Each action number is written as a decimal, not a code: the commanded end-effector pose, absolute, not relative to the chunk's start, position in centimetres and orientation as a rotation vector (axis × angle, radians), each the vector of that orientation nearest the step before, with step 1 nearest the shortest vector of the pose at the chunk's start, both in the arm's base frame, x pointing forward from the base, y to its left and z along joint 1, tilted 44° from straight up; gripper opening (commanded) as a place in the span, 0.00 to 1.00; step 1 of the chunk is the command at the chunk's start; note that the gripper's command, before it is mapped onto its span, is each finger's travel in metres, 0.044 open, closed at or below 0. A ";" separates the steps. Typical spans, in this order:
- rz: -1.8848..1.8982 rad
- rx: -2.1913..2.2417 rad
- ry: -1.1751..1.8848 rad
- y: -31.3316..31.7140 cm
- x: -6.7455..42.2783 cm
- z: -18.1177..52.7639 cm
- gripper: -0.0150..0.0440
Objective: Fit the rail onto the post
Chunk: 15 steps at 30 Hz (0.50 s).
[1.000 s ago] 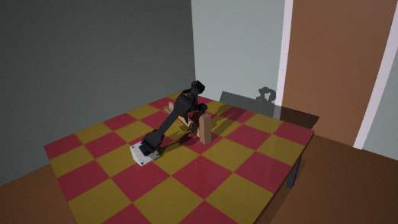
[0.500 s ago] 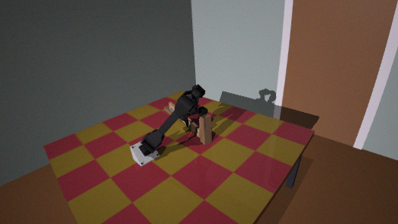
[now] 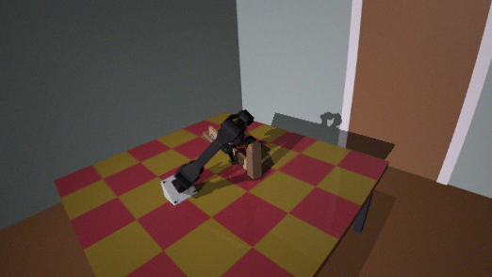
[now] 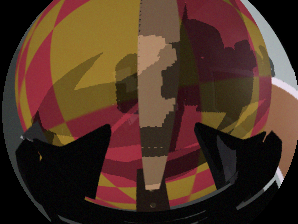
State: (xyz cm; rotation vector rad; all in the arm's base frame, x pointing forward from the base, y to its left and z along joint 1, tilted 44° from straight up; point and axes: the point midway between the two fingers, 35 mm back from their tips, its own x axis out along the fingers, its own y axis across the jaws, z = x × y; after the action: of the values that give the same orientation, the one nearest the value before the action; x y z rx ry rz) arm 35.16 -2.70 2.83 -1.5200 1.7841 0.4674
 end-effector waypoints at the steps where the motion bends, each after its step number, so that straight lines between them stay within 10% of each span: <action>1: 0.471 -1.527 1.791 -3.2 34.9 2.3 1.00; 6: 0.471 -1.527 1.792 -3.6 34.8 2.0 1.00; 15: 0.471 -1.527 1.792 -3.6 34.8 2.0 0.60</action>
State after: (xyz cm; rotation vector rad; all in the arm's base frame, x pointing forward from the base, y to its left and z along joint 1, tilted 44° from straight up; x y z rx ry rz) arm 34.90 -3.54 2.01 -1.5208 1.7890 0.4682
